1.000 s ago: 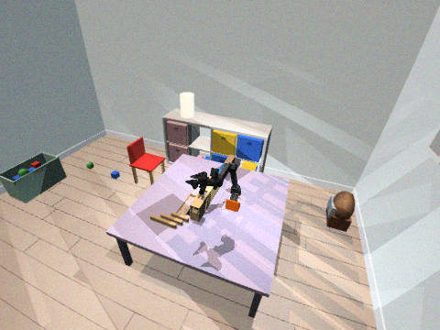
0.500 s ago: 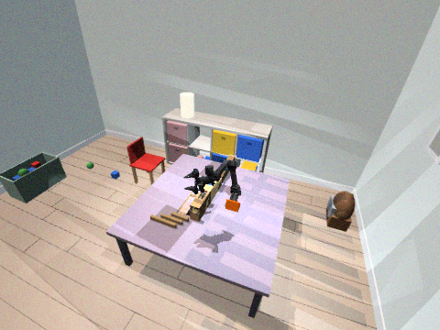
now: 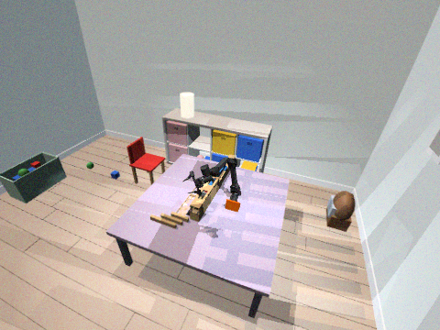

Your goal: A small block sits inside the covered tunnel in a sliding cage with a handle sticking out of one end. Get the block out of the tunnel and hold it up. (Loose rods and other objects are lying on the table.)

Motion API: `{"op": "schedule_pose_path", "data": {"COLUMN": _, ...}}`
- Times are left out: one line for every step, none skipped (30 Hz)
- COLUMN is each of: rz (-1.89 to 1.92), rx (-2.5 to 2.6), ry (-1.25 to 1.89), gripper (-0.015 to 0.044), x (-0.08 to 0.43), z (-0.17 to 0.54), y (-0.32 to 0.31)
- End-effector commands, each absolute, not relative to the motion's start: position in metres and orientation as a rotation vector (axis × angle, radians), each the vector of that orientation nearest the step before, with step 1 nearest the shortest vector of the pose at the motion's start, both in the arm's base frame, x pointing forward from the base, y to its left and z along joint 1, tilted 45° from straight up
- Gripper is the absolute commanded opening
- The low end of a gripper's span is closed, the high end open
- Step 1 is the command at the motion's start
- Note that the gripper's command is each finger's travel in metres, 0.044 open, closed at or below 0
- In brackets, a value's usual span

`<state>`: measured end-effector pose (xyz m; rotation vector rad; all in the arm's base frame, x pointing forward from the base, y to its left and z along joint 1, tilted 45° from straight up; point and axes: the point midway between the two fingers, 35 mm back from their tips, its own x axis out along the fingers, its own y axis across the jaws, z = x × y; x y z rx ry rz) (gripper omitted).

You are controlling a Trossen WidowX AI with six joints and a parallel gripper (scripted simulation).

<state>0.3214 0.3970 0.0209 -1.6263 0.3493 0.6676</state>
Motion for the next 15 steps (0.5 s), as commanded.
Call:
{"op": "schedule_pose_path", "data": {"rz": 0.455, "rx": -1.283, "ry": 0.696, "gripper": 0.044, "x": 0.318, "z": 0.015, "y": 0.32}}
{"op": "schedule_pose_path", "data": {"rz": 0.429, "rx": -1.249, "ry": 0.724, "gripper": 0.044, "x": 0.317, "z": 0.015, "y": 0.313}}
{"op": "schedule_pose_path", "data": {"rz": 0.403, "rx": -1.215, "ry": 0.751, "gripper": 0.044, "x": 0.316, "z": 0.015, "y": 0.306}}
{"op": "schedule_pose_path", "data": {"rz": 0.375, "rx": -1.18, "ry": 0.777, "gripper": 0.044, "x": 0.315, "z": 0.015, "y": 0.299}}
{"op": "schedule_pose_path", "data": {"rz": 0.346, "rx": -1.145, "ry": 0.802, "gripper": 0.044, "x": 0.314, "z": 0.015, "y": 0.292}}
{"op": "schedule_pose_path", "data": {"rz": 0.316, "rx": -1.111, "ry": 0.827, "gripper": 0.044, "x": 0.313, "z": 0.016, "y": 0.285}}
{"op": "schedule_pose_path", "data": {"rz": 0.286, "rx": -1.076, "ry": 0.85, "gripper": 0.044, "x": 0.311, "z": 0.016, "y": 0.277}}
{"op": "schedule_pose_path", "data": {"rz": 0.254, "rx": -1.042, "ry": 0.872, "gripper": 0.044, "x": 0.31, "z": 0.017, "y": 0.27}}
{"op": "schedule_pose_path", "data": {"rz": 0.222, "rx": -1.008, "ry": 0.893, "gripper": 0.044, "x": 0.308, "z": 0.017, "y": 0.263}}
{"op": "schedule_pose_path", "data": {"rz": 0.189, "rx": -0.973, "ry": 0.913, "gripper": 0.044, "x": 0.306, "z": 0.018, "y": 0.256}}
{"op": "schedule_pose_path", "data": {"rz": 0.154, "rx": -0.939, "ry": 0.933, "gripper": 0.044, "x": 0.305, "z": 0.019, "y": 0.249}}
{"op": "schedule_pose_path", "data": {"rz": 0.119, "rx": -0.904, "ry": 0.951, "gripper": 0.044, "x": 0.303, "z": 0.019, "y": 0.242}}
{"op": "schedule_pose_path", "data": {"rz": 0.084, "rx": -0.871, "ry": 0.967, "gripper": 0.044, "x": 0.301, "z": 0.02, "y": 0.235}}
{"op": "schedule_pose_path", "data": {"rz": 0.047, "rx": -0.837, "ry": 0.983, "gripper": 0.044, "x": 0.299, "z": 0.021, "y": 0.228}}
{"op": "schedule_pose_path", "data": {"rz": 0.01, "rx": -0.803, "ry": 0.997, "gripper": 0.044, "x": 0.296, "z": 0.023, "y": 0.221}}
